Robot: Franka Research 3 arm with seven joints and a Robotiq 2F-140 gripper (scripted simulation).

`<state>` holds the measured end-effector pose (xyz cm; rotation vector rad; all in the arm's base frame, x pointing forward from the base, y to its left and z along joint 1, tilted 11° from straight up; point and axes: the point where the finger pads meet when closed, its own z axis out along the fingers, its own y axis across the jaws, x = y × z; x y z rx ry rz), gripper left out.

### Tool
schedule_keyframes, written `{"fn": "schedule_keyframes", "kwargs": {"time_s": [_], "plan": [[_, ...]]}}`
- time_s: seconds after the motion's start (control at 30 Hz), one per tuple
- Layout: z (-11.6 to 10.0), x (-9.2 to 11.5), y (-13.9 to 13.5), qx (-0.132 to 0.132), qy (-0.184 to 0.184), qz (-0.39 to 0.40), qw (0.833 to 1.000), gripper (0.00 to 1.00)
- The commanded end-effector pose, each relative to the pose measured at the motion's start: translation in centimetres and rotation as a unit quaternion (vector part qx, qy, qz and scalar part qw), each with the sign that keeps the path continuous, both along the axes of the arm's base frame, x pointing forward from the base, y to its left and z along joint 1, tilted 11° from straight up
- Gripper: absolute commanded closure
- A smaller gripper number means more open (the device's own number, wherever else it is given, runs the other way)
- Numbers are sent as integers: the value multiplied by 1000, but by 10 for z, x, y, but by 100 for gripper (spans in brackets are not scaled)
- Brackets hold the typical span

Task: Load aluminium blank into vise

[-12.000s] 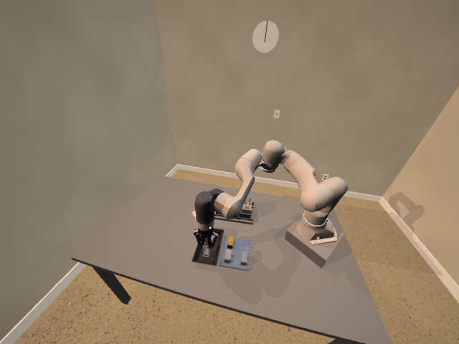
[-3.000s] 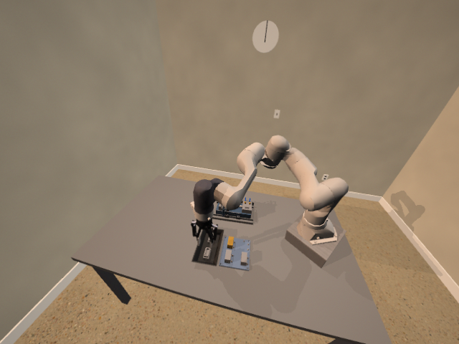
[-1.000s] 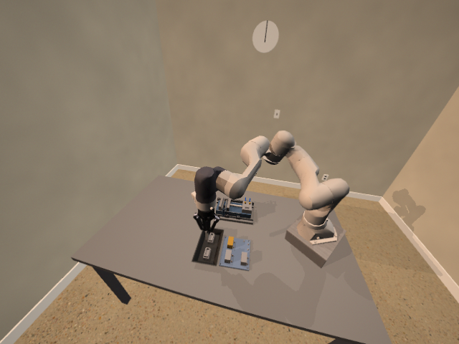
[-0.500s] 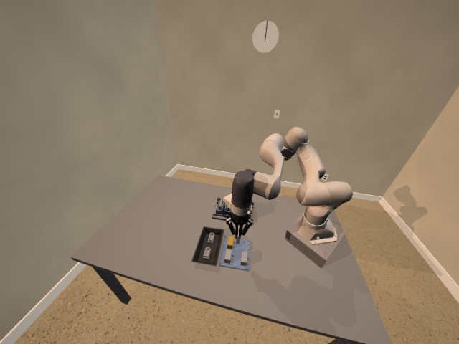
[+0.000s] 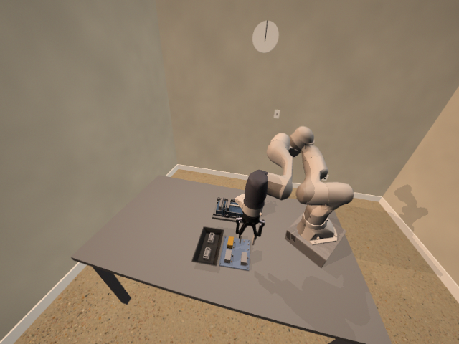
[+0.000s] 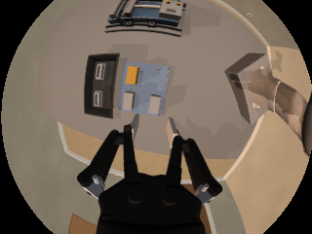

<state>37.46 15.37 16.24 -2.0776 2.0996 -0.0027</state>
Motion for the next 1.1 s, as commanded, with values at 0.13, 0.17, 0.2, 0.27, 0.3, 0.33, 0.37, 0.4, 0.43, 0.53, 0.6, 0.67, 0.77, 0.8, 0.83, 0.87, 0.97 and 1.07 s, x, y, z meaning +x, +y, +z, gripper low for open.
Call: {"fn": "schedule_keyframes", "kwargs": {"time_s": [0.13, 0.17, 0.2, 0.27, 0.3, 0.33, 0.37, 0.4, 0.43, 0.53, 0.6, 0.67, 0.77, 0.8, 0.83, 0.87, 0.97, 1.07], "plan": [[1, -1, 1, 5, 1, -16, 1000, 60], [1, -1, 1, 5, 1, -16, 1000, 60], [1, -1, 1, 5, 1, -16, 1000, 60], [1, -1, 1, 5, 1, -16, 1000, 60], [1, -1, 1, 5, 1, -16, 1000, 60], [1, -1, 1, 5, 1, -16, 1000, 60], [1, -1, 1, 5, 1, -16, 1000, 60], [1, -1, 1, 5, 1, -16, 1000, 60], [1, -1, 1, 5, 1, -16, 1000, 60], [1, -1, 1, 5, 1, -16, 1000, 60], [1, -1, 1, 5, 1, -16, 1000, 60], [1, -1, 1, 5, 1, -16, 1000, 60], [1, -1, 1, 5, 1, -16, 1000, 60], [1, -1, 1, 5, 1, -16, 1000, 60], [1, -1, 1, 5, 1, -16, 1000, 60], [1, -1, 1, 5, 1, -16, 1000, 60], [1, -1, 1, 5, 1, -16, 1000, 60], [-1, -1, 2, 5, 2, -16, 1000, 60]]}}
